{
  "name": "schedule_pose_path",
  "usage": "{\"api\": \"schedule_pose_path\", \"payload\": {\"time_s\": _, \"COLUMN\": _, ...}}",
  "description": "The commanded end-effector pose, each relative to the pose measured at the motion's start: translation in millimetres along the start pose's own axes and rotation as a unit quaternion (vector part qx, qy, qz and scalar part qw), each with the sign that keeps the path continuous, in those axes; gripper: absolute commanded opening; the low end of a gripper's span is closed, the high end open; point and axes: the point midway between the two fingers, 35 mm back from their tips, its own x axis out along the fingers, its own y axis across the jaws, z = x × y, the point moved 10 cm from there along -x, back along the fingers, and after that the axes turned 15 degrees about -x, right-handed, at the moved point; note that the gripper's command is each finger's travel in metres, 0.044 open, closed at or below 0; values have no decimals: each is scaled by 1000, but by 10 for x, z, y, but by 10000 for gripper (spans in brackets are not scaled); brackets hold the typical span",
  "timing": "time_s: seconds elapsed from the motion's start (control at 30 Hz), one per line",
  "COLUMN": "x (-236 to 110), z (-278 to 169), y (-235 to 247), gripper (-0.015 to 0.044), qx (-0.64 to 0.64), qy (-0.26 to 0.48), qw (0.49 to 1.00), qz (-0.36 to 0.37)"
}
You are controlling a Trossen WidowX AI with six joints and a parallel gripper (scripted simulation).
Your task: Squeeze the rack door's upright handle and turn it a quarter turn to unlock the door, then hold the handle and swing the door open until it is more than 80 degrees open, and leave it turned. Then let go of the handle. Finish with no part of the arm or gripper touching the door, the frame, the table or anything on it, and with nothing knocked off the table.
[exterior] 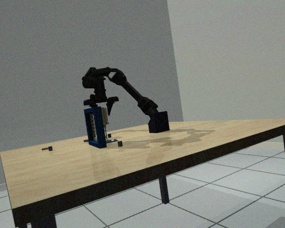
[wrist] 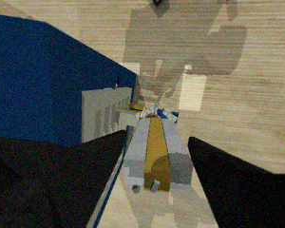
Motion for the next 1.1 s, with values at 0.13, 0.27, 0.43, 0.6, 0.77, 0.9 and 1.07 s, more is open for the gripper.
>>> {"api": "schedule_pose_path", "payload": {"time_s": 0.13, "x": 4, "z": -1, "y": 2, "gripper": 299, "qx": -199, "qy": -1, "qw": 980, "qz": 0}}
{"api": "schedule_pose_path", "payload": {"time_s": 0.27, "x": 4, "z": -1, "y": 2, "gripper": 299, "qx": -295, "qy": -1, "qw": 955, "qz": 0}}
{"api": "schedule_pose_path", "payload": {"time_s": 0.43, "x": 4, "z": -1, "y": 2, "gripper": 299, "qx": -411, "qy": -1, "qw": 912, "qz": 0}}
{"api": "schedule_pose_path", "payload": {"time_s": 0.6, "x": 4, "z": -1, "y": 2, "gripper": 299, "qx": -521, "qy": -1, "qw": 854, "qz": 0}}
{"api": "schedule_pose_path", "payload": {"time_s": 0.77, "x": 4, "z": -1, "y": 2, "gripper": 299, "qx": -622, "qy": -1, "qw": 783, "qz": 0}}
{"api": "schedule_pose_path", "payload": {"time_s": 0.9, "x": 4, "z": -1, "y": 2, "gripper": 299, "qx": -696, "qy": -1, "qw": 718, "qz": 0}}
{"api": "schedule_pose_path", "payload": {"time_s": 1.07, "x": 3, "z": -1, "y": 1, "gripper": 299, "qx": -780, "qy": -1, "qw": 626, "qz": -1}}
